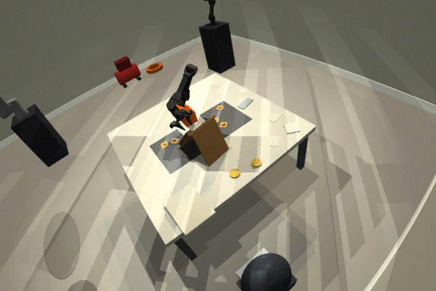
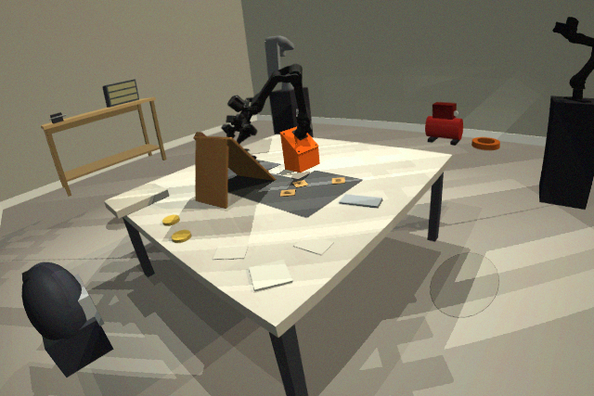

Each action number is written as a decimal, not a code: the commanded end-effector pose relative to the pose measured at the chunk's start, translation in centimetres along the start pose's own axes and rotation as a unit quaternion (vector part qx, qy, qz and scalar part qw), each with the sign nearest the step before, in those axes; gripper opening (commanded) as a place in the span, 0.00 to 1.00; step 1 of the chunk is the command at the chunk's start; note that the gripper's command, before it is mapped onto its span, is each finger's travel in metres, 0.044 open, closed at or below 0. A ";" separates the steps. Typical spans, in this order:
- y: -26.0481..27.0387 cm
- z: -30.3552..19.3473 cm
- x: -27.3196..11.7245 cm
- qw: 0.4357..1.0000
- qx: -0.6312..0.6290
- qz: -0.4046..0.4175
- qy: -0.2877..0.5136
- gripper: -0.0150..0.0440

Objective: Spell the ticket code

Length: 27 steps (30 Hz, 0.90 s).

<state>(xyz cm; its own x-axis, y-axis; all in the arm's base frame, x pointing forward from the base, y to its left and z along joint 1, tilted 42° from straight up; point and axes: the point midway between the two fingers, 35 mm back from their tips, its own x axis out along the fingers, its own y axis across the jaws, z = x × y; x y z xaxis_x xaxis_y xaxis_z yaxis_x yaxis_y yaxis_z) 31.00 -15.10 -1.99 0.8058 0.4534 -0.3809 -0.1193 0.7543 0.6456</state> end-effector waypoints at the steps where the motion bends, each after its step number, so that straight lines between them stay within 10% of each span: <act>1: 0.2 0.2 -0.2 1.000 -0.003 0.002 -0.001 0.75; 14: 0.0 0.1 -0.1 1.000 0.000 0.000 0.000 0.26; 27: -0.5 0.6 1.0 0.999 0.006 -0.011 0.051 0.25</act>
<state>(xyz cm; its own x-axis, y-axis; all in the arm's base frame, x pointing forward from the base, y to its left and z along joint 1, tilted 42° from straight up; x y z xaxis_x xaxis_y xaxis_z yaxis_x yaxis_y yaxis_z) 31.19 -15.15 -2.14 0.7829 0.4659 -0.4123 -0.1008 0.7490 0.6549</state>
